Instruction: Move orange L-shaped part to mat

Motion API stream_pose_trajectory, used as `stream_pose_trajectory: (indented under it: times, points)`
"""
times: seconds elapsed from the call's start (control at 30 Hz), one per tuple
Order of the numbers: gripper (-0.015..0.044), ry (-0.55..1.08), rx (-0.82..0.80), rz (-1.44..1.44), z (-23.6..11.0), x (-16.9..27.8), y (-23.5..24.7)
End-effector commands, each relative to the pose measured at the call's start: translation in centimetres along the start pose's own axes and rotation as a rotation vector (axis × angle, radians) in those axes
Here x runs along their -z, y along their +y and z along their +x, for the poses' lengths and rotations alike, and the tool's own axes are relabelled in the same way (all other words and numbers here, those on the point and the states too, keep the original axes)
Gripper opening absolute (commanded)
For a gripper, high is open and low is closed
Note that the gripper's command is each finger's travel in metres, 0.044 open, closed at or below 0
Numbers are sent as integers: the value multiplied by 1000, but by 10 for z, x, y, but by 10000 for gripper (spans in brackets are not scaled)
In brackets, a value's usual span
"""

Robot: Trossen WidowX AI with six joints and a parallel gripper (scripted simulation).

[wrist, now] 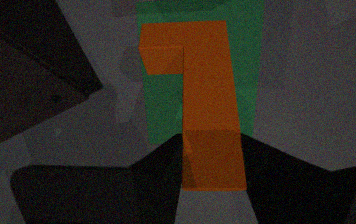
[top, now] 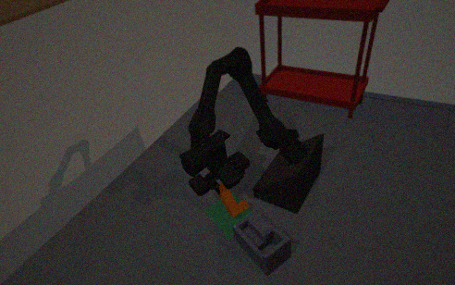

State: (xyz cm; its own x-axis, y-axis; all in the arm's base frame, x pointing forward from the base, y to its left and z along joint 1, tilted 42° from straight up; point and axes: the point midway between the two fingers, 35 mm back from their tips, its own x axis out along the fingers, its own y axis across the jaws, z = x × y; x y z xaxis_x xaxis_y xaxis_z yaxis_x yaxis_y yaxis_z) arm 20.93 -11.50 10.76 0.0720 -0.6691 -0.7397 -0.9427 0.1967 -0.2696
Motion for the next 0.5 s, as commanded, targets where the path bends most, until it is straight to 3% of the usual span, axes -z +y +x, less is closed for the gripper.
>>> stream_pose_trajectory:
  times: [0.0, 0.47]
  points:
    - [0, -4, -1, -6, 7, -1, 0]
    - [0, -2, 0, -6, 27, 0, 1]
